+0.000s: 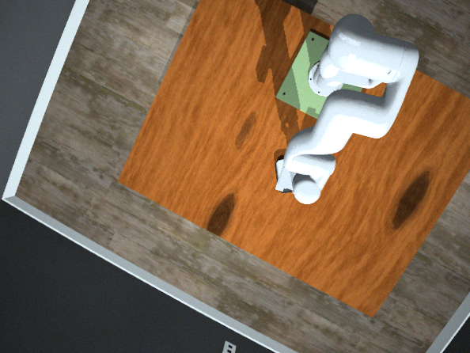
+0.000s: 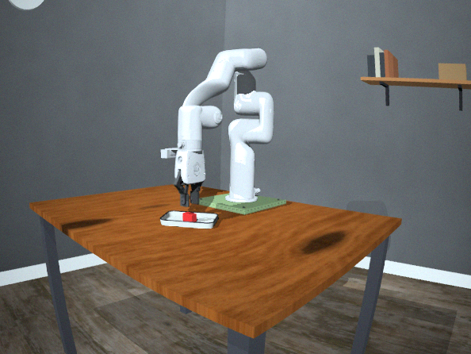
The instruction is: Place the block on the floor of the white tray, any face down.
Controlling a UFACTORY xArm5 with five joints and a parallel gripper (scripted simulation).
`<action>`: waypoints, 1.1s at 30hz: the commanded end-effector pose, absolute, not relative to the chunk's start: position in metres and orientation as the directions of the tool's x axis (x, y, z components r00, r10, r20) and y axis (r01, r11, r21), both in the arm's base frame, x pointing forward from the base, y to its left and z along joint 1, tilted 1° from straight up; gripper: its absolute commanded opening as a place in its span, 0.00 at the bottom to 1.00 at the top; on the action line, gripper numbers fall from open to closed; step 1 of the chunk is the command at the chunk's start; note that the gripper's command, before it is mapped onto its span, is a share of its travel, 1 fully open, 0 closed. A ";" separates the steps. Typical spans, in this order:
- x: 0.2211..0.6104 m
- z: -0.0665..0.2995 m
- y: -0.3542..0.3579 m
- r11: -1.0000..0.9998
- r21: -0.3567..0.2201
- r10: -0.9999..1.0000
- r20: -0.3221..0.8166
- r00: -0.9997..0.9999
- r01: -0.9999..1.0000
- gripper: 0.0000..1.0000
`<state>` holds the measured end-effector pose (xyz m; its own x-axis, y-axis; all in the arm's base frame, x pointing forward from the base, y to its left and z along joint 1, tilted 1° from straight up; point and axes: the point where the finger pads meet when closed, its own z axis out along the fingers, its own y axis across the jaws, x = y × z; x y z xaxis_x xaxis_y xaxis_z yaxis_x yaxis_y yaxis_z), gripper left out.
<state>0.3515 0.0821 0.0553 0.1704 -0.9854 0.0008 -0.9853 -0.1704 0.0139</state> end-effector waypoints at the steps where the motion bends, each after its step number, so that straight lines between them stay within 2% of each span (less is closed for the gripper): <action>1: 0.353 0.061 0.082 -0.170 0.010 -0.985 0.001 0.170 -0.985 0.49; 16: 0.351 0.062 0.078 -0.170 0.010 -0.985 0.000 0.170 -0.985 0.49; 20: 0.312 0.063 0.016 -0.170 0.010 -0.985 -0.001 0.170 -0.985 0.49; 33: 0.233 0.064 -0.109 -0.170 0.006 -0.985 -0.005 0.170 -0.985 0.49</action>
<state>0.2578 -0.0588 0.0509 0.1579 -0.9874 -0.0113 -0.9870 -0.1582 0.0282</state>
